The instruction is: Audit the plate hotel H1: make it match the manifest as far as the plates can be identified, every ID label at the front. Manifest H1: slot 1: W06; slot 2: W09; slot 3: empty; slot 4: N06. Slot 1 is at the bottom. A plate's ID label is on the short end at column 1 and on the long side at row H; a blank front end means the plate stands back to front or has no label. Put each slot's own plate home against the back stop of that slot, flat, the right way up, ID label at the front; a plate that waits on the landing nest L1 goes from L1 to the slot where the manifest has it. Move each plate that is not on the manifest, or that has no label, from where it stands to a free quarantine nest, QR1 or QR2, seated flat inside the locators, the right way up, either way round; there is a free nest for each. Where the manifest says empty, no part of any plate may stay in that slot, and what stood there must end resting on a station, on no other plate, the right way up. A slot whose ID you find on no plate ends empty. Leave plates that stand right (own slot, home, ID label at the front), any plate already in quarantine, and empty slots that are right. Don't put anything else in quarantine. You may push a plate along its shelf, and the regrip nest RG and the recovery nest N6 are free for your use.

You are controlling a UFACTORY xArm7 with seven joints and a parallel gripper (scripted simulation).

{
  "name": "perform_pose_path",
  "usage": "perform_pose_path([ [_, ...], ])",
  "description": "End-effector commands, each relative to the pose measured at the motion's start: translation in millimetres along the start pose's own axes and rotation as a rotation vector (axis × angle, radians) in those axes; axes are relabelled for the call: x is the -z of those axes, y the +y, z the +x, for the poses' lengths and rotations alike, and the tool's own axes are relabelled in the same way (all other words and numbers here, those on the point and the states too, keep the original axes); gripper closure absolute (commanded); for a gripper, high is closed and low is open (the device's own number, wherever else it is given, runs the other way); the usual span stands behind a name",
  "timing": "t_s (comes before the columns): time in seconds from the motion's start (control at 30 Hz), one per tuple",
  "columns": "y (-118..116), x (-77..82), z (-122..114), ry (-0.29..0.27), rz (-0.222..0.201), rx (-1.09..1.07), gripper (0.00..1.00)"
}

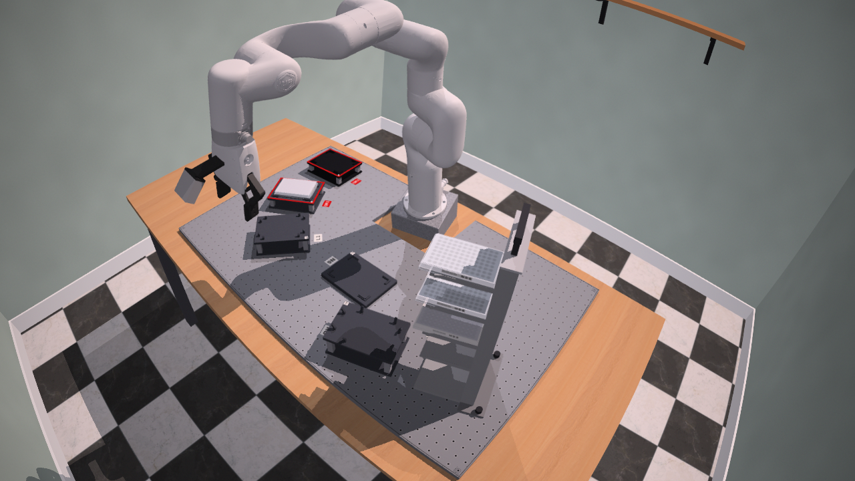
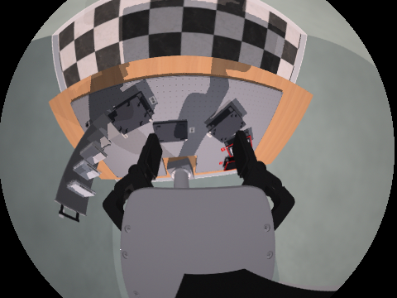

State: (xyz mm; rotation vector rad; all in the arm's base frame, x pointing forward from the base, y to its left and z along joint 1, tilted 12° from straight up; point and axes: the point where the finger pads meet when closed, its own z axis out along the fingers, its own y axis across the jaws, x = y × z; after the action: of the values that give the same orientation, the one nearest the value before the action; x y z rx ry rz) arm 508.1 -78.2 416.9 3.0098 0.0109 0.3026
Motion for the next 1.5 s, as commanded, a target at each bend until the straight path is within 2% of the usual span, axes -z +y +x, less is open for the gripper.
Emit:
perform_pose_path([
  [0.0,-8.5,-2.7,-2.2,0.017,0.014,0.15,0.0],
  [0.77,-63.6,-35.0,-28.0,0.047,0.056,0.807,0.0],
  [1.0,-71.4,-39.7,-32.7,0.056,0.063,0.936,0.0],
  [1.13,-86.2,-49.1,-42.3,0.066,0.07,1.069,0.0],
  [1.47,-105.0,-61.3,-56.1,0.093,0.082,1.36,0.0],
])
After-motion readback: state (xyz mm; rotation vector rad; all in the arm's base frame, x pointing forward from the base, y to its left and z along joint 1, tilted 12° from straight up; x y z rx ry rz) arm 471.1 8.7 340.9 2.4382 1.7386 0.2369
